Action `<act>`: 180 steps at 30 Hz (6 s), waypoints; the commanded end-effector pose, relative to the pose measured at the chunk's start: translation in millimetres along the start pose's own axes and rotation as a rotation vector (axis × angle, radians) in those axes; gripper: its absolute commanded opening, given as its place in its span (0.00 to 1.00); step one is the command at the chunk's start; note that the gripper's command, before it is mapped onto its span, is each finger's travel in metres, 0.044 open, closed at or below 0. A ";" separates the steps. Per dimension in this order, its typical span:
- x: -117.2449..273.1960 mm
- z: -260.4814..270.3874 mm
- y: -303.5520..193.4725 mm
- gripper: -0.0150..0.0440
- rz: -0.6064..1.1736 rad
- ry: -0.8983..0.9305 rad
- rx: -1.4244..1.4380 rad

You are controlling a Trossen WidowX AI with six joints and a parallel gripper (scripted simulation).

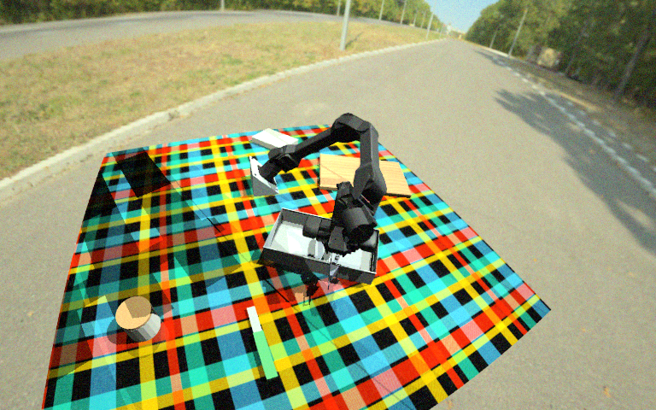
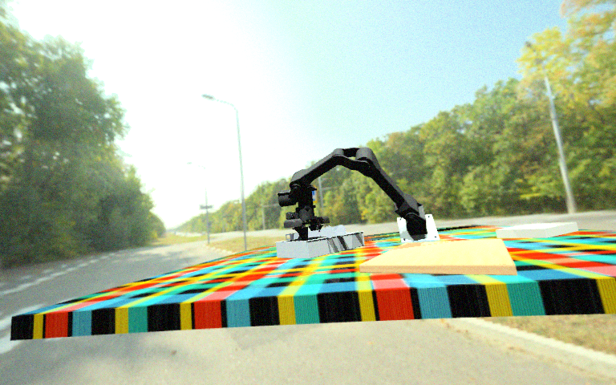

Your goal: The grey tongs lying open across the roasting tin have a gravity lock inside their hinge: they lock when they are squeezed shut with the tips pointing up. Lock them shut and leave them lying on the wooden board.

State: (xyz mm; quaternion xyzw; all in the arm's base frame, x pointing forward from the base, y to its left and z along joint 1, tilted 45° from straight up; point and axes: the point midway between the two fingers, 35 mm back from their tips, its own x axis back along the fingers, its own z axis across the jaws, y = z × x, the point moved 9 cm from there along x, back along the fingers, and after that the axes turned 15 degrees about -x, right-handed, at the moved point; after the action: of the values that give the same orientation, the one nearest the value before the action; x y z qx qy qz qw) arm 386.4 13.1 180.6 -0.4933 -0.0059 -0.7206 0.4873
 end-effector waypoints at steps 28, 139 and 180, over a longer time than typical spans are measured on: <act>0.1 0.3 -0.2 0.15 0.001 0.001 0.001; 78.7 9.5 -338.0 0.00 -0.023 -0.091 0.879; 81.9 -31.9 -412.7 0.00 0.059 -0.110 2.728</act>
State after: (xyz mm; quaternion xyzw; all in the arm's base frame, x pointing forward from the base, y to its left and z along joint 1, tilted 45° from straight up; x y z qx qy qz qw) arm 74.3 159.0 416.1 0.3077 -0.7043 -0.1538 0.6209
